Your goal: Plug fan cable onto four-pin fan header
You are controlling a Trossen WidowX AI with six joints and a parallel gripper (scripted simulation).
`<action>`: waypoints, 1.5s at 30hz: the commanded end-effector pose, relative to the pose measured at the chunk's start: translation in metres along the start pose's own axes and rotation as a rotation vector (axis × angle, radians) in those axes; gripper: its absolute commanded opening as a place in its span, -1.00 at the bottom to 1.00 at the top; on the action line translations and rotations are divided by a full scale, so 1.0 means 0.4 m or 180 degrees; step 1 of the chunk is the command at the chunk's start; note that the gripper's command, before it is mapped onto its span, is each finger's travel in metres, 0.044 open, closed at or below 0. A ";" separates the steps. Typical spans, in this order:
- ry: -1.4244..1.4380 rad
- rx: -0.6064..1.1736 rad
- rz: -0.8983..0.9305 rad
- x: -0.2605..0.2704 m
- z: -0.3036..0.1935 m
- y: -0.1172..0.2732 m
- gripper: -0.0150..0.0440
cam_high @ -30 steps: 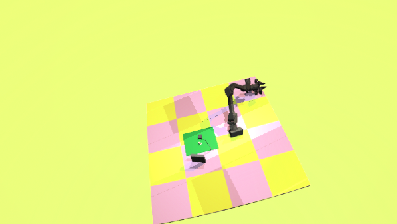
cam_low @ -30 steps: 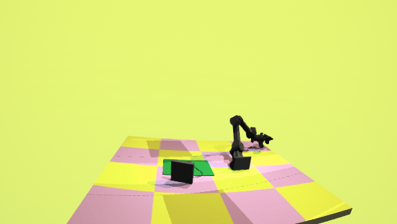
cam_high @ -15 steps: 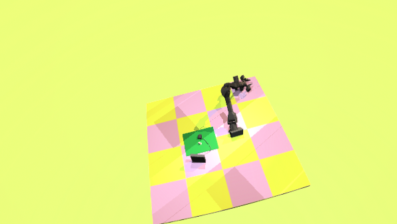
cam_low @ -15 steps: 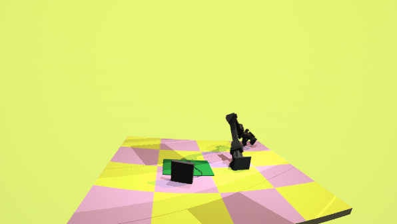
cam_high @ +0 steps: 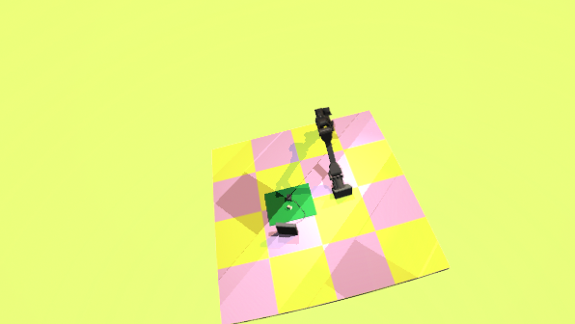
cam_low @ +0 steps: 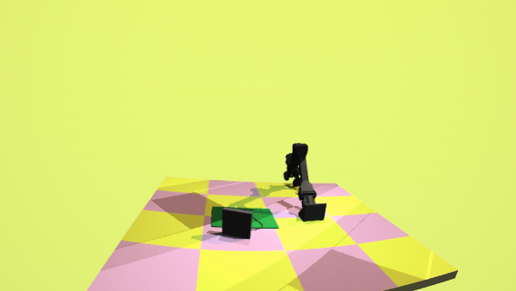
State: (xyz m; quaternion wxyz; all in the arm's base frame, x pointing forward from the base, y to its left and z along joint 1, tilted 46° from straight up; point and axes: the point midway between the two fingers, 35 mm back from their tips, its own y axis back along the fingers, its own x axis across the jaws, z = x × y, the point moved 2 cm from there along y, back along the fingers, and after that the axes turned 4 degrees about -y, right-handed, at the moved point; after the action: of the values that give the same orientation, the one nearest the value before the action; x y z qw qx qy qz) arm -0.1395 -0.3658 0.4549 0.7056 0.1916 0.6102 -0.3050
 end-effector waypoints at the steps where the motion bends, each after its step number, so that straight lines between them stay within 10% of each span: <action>1: -0.0387 -0.0405 0.0077 -0.005 0.091 0.061 0.22; 28: -0.1608 -0.2200 0.2799 0.322 0.586 0.748 0.22; 45: 0.1084 -0.2493 0.3371 0.657 0.474 1.260 0.22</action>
State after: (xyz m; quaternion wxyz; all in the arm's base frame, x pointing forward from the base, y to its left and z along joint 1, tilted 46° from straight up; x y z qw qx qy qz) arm 0.3460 -0.1972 0.2066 0.7286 0.2279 0.5437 0.3486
